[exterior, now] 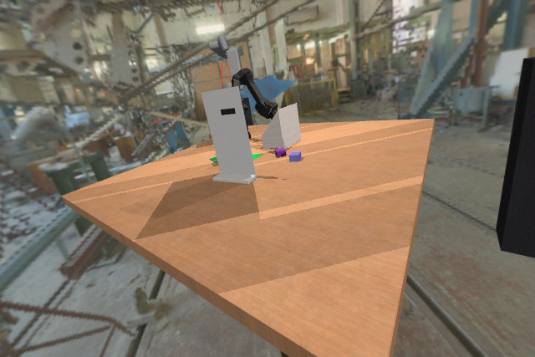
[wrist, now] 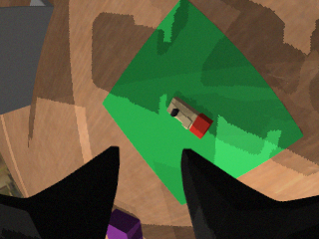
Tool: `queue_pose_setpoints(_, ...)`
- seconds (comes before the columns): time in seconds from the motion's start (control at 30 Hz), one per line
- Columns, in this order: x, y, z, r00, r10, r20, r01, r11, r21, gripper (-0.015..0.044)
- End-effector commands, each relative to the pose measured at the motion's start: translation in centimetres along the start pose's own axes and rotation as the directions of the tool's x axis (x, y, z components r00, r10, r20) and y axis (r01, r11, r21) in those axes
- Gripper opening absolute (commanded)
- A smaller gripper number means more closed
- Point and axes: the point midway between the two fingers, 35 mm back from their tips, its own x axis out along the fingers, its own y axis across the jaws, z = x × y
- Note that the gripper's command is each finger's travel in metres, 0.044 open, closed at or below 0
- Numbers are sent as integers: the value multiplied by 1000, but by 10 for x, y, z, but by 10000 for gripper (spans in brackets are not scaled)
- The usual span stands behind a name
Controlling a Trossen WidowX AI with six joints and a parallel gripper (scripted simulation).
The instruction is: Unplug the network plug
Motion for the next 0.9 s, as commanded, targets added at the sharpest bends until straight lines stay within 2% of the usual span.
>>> queue_pose_setpoints(0.0,-5,4,5,1000,3,14,-4,1000,7,156)
queue_pose_setpoints(0.87,-32,22,4,1000,4,11,-4,1000,8,156)
